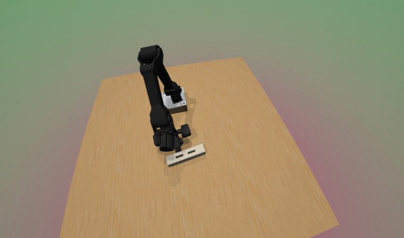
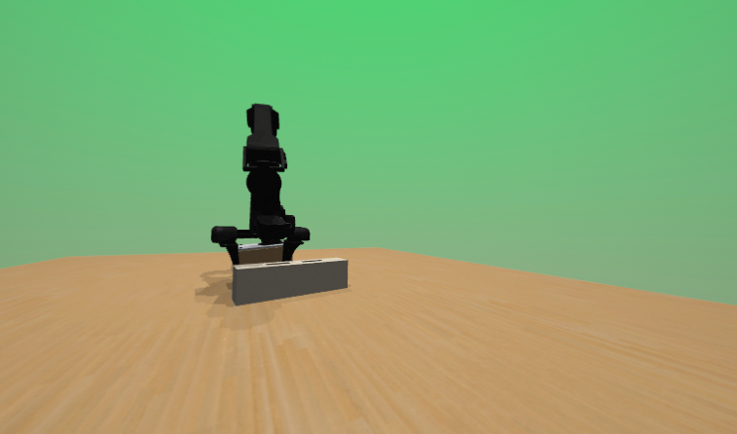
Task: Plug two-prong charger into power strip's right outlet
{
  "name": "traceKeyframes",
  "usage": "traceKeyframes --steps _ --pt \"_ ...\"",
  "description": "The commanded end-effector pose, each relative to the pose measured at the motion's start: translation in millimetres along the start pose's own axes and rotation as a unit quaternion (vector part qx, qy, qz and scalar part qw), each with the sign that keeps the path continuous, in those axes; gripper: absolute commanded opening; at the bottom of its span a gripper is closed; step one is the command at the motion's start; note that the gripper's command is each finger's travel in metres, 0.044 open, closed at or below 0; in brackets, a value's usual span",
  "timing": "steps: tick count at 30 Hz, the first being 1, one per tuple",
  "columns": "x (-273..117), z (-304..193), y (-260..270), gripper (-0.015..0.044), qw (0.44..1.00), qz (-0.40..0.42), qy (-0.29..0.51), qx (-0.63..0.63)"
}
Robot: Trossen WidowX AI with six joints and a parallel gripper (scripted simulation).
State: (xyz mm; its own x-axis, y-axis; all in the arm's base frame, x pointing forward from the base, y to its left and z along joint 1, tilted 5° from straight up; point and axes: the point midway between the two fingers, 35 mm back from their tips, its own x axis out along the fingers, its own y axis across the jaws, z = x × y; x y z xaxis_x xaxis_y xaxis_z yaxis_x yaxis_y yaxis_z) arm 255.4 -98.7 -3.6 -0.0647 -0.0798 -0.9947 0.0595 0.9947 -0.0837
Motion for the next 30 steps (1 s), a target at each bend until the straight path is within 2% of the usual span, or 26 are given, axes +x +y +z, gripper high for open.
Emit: traceKeyframes --steps 1,4,15,30 --pt "1.5 -6.4 0.5 0.0440 1.000 0.000 0.002 -0.003" --pt "-3.9 -0.9 0.1 0.0440 1.000 0.001 -0.017 0.001" --pt "-75.6 10.4 1.2 0.0440 0.957 0.000 -0.291 -0.003" --pt "-76.8 10.3 1.3 0.0440 0.956 -0.001 -0.295 -0.003"
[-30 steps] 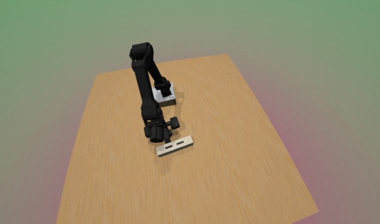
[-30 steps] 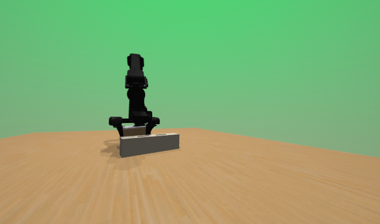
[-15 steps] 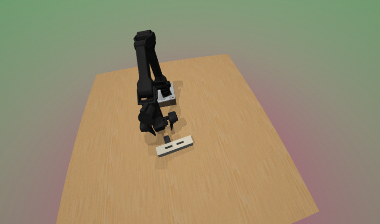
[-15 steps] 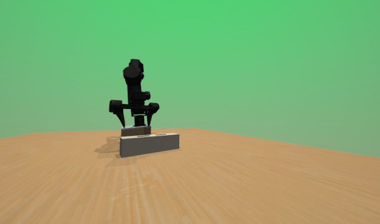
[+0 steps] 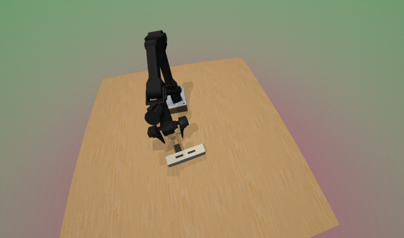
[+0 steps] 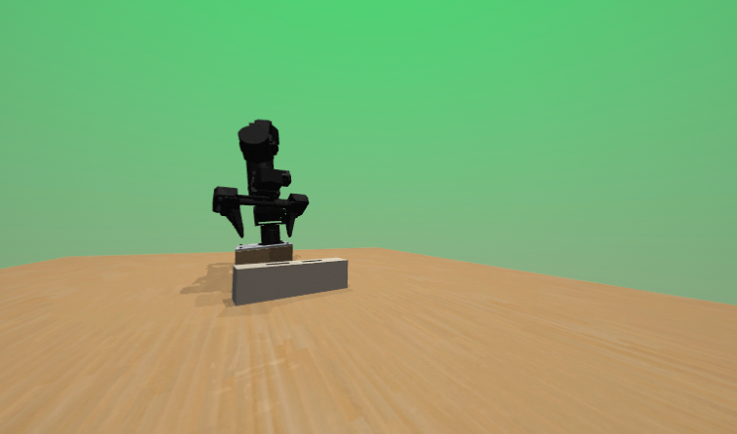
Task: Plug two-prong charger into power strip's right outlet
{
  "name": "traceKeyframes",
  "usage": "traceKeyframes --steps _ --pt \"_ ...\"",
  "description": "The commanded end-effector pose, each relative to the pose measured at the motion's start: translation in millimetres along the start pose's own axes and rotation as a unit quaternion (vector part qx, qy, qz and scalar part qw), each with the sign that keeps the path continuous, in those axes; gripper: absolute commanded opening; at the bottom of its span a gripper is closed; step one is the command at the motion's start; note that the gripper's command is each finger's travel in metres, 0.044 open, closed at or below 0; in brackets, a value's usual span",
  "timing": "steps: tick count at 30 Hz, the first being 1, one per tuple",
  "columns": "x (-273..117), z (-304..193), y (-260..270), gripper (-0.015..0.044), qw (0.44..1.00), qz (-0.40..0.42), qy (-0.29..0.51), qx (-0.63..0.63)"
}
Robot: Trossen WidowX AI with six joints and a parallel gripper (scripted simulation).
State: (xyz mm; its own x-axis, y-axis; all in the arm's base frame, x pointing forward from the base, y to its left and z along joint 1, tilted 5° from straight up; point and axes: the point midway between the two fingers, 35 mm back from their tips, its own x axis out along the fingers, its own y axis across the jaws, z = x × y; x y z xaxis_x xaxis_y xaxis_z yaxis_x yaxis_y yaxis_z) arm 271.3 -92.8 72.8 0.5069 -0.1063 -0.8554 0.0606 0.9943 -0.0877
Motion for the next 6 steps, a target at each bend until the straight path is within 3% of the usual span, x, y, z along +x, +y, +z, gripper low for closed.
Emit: traceKeyframes --steps 1,6 --pt "0.3 -0.9 0.9 0.0440 1.000 0.002 0.000 -0.003" --pt "0.3 -0.9 0.9 0.0440 1.000 0.002 0.000 -0.003"
